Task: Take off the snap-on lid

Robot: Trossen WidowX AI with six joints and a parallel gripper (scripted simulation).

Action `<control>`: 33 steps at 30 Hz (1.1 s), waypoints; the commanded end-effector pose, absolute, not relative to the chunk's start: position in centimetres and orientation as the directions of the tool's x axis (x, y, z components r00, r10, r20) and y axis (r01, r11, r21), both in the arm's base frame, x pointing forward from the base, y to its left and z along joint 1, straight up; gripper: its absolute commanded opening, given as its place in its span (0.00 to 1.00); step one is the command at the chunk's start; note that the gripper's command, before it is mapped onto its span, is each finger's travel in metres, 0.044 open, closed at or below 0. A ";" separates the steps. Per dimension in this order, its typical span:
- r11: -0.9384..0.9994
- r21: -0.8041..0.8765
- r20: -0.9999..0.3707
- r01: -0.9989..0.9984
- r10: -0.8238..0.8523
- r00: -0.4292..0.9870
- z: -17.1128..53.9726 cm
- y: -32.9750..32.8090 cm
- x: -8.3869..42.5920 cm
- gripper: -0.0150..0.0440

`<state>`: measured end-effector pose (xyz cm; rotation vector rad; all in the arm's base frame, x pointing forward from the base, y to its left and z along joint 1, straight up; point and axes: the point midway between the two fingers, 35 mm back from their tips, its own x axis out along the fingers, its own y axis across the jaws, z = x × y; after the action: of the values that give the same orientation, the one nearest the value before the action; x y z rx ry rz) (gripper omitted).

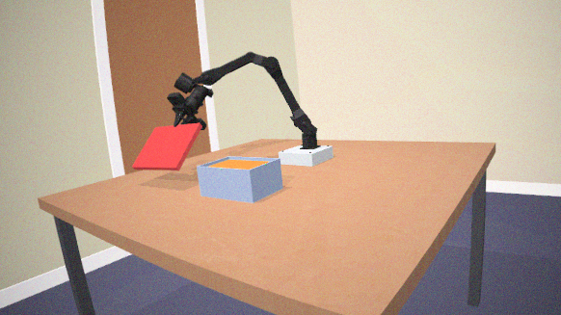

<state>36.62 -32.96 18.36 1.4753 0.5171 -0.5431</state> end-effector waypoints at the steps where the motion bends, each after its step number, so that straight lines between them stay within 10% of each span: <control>1: 0.026 0.782 -0.622 0.623 -0.020 0.783 18.1 -32.9 36.7 0.25; 33: 0.026 0.782 -0.622 0.623 -0.020 0.783 15.5 -33.0 36.8 0.25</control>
<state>36.69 -33.04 15.76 1.4746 0.5163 -0.5427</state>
